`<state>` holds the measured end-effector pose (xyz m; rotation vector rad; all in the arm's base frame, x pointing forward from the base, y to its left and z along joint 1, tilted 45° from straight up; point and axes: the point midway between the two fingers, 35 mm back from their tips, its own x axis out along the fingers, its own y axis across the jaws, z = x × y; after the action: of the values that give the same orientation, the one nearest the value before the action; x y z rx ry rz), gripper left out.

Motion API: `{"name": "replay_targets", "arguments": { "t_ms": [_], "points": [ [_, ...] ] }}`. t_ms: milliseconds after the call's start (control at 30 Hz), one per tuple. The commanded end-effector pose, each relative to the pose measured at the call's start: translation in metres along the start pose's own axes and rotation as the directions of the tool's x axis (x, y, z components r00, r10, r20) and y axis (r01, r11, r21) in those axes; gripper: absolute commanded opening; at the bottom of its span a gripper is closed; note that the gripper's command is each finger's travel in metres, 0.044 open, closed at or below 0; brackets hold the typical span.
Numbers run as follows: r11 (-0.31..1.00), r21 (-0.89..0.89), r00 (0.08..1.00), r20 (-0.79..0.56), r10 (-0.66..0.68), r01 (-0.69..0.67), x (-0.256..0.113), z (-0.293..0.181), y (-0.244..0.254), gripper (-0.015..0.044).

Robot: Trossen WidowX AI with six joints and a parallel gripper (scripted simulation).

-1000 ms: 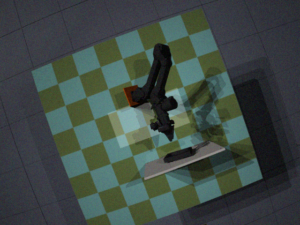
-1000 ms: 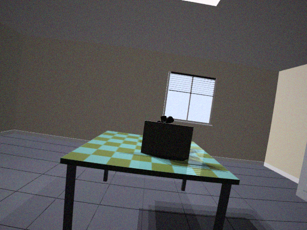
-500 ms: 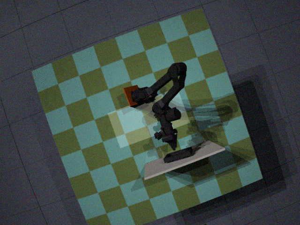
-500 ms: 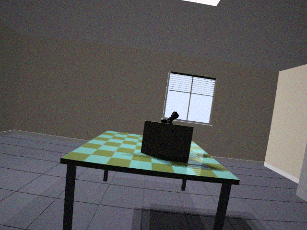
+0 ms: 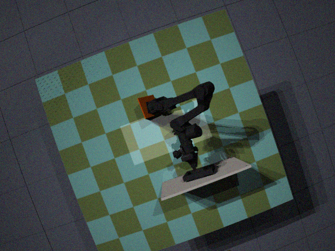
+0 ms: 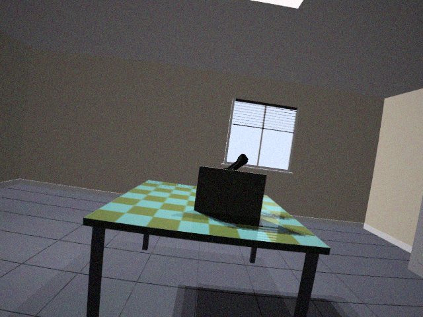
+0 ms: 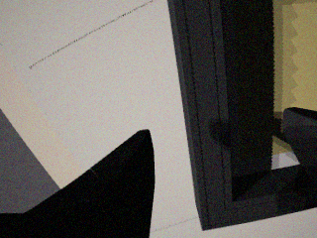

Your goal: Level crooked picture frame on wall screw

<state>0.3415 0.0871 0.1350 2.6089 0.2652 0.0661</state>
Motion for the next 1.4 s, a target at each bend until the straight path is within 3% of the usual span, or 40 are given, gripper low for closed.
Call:
{"name": "replay_targets", "arguments": {
  "t_ms": [0, 1367],
  "points": [
    [1.000, 0.004, 1.000, 0.000, 0.005, -0.005, 0.001, 0.000, 0.000, 0.0260],
    [1.000, 0.004, 1.000, -0.002, 0.006, -0.006, 0.041, 0.000, 0.001, 0.0260]
  ]
}}
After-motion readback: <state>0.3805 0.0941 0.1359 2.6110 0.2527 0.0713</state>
